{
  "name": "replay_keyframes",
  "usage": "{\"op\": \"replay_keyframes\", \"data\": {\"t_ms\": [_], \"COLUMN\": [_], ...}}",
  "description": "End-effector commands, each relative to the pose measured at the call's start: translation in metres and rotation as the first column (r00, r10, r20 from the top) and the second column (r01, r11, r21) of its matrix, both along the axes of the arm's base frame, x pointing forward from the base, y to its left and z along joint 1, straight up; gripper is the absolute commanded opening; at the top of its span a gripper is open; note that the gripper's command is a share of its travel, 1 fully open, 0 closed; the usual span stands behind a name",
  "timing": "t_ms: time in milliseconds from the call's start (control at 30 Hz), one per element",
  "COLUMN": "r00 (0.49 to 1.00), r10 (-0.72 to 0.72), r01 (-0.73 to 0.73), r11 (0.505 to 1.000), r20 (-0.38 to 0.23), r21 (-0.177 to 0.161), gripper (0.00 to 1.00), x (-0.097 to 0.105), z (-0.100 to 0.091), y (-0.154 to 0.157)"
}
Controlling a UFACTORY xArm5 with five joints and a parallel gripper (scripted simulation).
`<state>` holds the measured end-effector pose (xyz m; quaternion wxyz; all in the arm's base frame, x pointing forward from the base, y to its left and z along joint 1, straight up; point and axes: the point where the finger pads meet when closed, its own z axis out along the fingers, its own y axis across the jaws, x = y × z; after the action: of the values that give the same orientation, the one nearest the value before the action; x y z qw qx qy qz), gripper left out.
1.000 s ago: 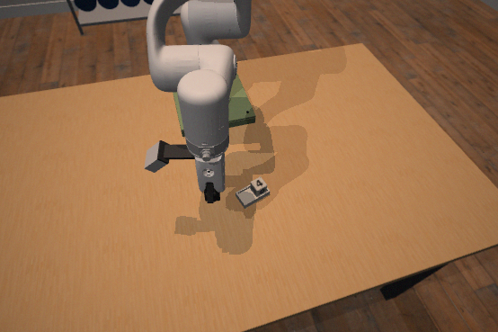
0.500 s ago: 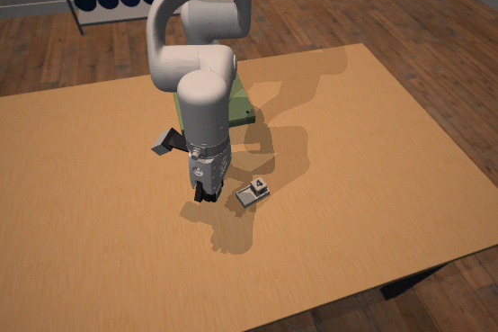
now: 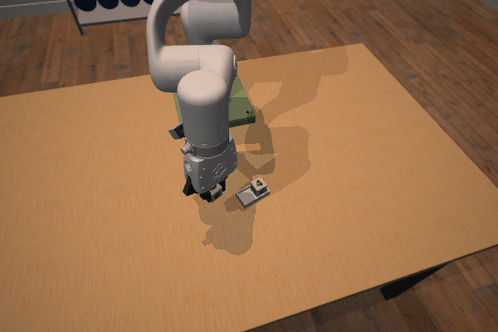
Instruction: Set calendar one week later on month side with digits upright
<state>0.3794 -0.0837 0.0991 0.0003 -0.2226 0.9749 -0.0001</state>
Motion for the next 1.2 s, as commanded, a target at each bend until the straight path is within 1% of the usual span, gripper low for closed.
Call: {"op": "replay_keyframes", "data": {"t_ms": [0, 33, 133, 167, 200, 267, 333, 367, 400, 500, 533, 567, 633, 700, 733, 767, 800, 867, 900, 933, 967, 1000, 1033, 1067, 1100, 1133, 1167], "r00": [0.985, 0.979, 0.978, 0.957, 0.940, 0.929, 0.899, 0.894, 0.867, 0.814, 0.806, 0.773, 0.730, 0.730, 0.699, 0.641, 0.639, 0.580, 0.578, 0.524, 0.514, 0.468, 0.451, 0.411, 0.388, 0.349, 0.326], "r10": [-0.173, -0.205, -0.210, -0.291, -0.341, -0.371, -0.438, -0.448, -0.498, -0.581, -0.592, -0.635, -0.684, -0.684, -0.716, -0.767, -0.769, -0.815, -0.816, -0.852, -0.858, -0.884, -0.893, -0.912, -0.922, -0.937, -0.945], "r01": [0.173, 0.205, 0.210, 0.291, 0.341, 0.371, 0.438, 0.448, 0.498, 0.581, 0.592, 0.635, 0.684, 0.684, 0.716, 0.767, 0.769, 0.815, 0.816, 0.852, 0.857, 0.884, 0.893, 0.912, 0.922, 0.937, 0.945], "r11": [0.985, 0.979, 0.978, 0.957, 0.940, 0.929, 0.899, 0.894, 0.867, 0.814, 0.806, 0.773, 0.730, 0.730, 0.699, 0.641, 0.639, 0.580, 0.578, 0.524, 0.514, 0.468, 0.451, 0.411, 0.388, 0.349, 0.326], "r20": [0.003, 0.003, 0.003, 0.003, 0.003, 0.003, 0.003, 0.003, 0.003, 0.003, 0.003, 0.003, 0.003, 0.003, 0.003, 0.003, 0.003, 0.002, 0.002, 0.002, 0.002, 0.002, 0.002, 0.002, 0.002, 0.002, 0.002], "r21": [0.000, 0.000, 0.000, 0.000, 0.001, 0.001, 0.001, 0.001, 0.001, 0.002, 0.002, 0.002, 0.002, 0.002, 0.002, 0.003, 0.003, 0.003, 0.003, 0.003, 0.003, 0.003, 0.003, 0.003, 0.003, 0.003, 0.004], "gripper": [0.29, 0.29, 0.29, 0.29, 0.29, 0.29, 0.29, 0.29, 0.29, 0.29, 0.29, 0.29, 0.29, 0.29, 0.29, 0.29, 0.29, 0.29, 0.29, 0.29, 0.29, 0.29, 0.29, 0.29, 0.29, 0.29, 0.29], "x": [0.0014, 0.0015, 0.0015, 0.0016, 0.0017, 0.0018, 0.0019, 0.0019, 0.0020, 0.0021, 0.0021, 0.0022, 0.0023, 0.0023, 0.0024, 0.0025, 0.0025, 0.0026, 0.0026, 0.0027, 0.0027, 0.0028, 0.0029, 0.0029, 0.0030, 0.0030, 0.0031], "z": [0.0012, 0.0013, 0.0013, 0.0013, 0.0013, 0.0013, 0.0013, 0.0013, 0.0014, 0.0014, 0.0014, 0.0014, 0.0014, 0.0014, 0.0015, 0.0015, 0.0015, 0.0015, 0.0015, 0.0015, 0.0015, 0.0016, 0.0016, 0.0016, 0.0016, 0.0016, 0.0016], "y": [-0.0003, -0.0003, -0.0003, -0.0003, -0.0003, -0.0003, -0.0003, -0.0004, -0.0004, -0.0004, -0.0004, -0.0004, -0.0004, -0.0004, -0.0004, -0.0005, -0.0005, -0.0005, -0.0005, -0.0005, -0.0005, -0.0005, -0.0005, -0.0005, -0.0005, -0.0006, -0.0006]}}
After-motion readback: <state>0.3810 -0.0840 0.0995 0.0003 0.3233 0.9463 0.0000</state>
